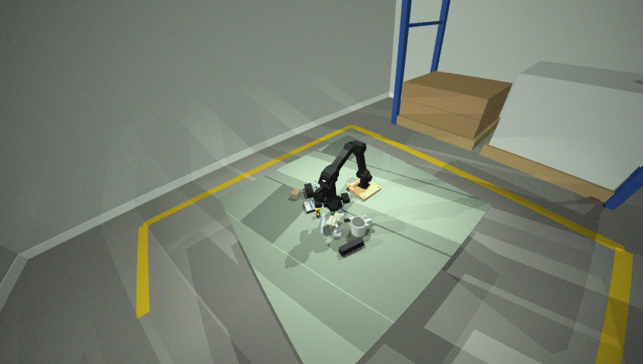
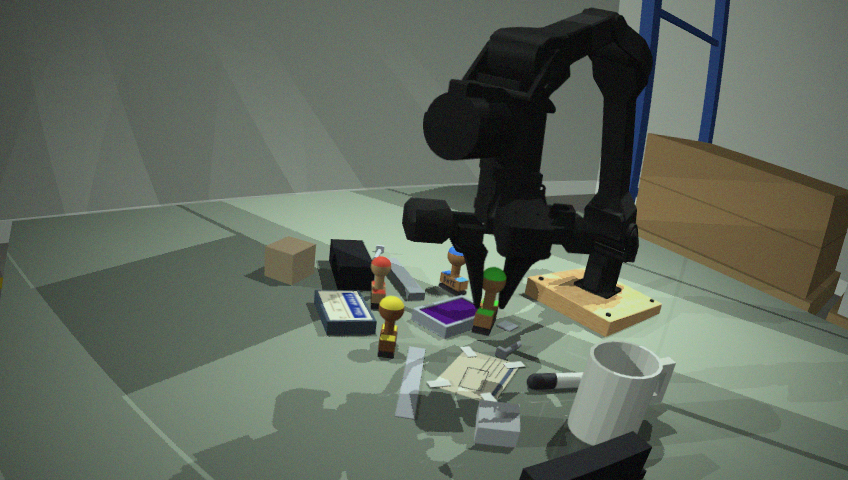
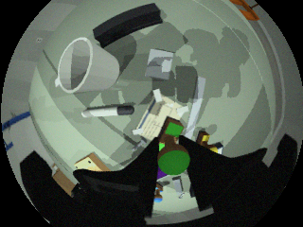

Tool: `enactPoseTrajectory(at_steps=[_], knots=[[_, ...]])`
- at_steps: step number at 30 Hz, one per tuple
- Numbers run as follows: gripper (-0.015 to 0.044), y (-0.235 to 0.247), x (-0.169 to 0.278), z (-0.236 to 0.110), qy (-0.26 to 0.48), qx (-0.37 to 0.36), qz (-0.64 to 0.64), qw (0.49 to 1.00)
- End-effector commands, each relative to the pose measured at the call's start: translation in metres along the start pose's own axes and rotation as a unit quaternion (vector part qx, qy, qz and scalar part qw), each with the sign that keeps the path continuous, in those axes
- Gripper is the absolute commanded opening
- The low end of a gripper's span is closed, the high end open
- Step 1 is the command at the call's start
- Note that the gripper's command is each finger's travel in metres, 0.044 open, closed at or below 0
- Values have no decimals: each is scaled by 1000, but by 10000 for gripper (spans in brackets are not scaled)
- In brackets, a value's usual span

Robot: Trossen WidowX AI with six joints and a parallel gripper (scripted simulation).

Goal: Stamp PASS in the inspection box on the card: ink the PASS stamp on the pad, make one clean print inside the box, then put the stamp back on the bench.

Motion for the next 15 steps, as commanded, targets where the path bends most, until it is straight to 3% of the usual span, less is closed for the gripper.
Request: enactPoseTrajectory(at_steps=[1, 15], knots=[[0, 0, 0, 5, 0, -3, -2, 1000], [0, -1, 0, 14, -1, -3, -2, 1000]])
Point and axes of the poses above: the point midway between the two fingers, 35 mm back from their tips, its own z axis out along the fingers, its own y axis across the jaws, x = y × z, the point moved 9 cm from there along -z, back along the fingers, and after that the axes turned 4 degrees about -z, right-handed, at the moved point
